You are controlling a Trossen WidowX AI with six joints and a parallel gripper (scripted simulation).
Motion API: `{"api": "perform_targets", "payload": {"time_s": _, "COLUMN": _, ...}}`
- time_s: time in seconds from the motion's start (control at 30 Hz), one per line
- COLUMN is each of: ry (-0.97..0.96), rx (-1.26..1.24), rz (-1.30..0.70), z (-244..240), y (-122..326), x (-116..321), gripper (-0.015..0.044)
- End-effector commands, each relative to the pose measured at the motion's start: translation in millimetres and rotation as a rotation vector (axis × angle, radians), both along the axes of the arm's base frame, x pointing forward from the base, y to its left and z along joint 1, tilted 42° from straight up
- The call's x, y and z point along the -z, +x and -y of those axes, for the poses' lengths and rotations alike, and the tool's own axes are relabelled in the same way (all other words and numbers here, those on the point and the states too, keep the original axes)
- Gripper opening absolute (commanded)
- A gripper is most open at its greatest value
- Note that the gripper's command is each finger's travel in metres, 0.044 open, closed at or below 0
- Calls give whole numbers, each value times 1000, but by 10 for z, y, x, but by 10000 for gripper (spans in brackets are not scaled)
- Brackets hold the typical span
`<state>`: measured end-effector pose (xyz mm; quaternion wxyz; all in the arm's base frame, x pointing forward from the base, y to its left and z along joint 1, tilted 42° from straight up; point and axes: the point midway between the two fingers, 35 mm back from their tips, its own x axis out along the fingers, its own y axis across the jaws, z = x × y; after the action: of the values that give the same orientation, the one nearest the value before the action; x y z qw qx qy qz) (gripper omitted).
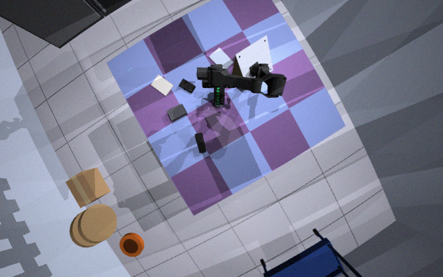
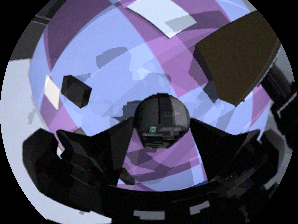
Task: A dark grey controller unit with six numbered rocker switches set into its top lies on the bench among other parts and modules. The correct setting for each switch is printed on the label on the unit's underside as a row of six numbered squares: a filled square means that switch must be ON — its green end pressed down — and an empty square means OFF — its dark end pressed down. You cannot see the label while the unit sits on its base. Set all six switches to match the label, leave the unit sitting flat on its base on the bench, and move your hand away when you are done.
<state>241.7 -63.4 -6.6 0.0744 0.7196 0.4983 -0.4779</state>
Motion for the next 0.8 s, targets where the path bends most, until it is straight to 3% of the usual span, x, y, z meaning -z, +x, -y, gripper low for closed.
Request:
{"api": "perform_targets", "payload": {"time_s": 0.0, "ry": -12, "rx": 2, "rz": 5, "z": 22, "y": 45, "x": -54, "gripper": 336}}
{"api": "perform_targets", "payload": {"time_s": 0.77, "ry": -39, "rx": -11, "rz": -12, "z": -6, "y": 125, "x": -190, "gripper": 336}}
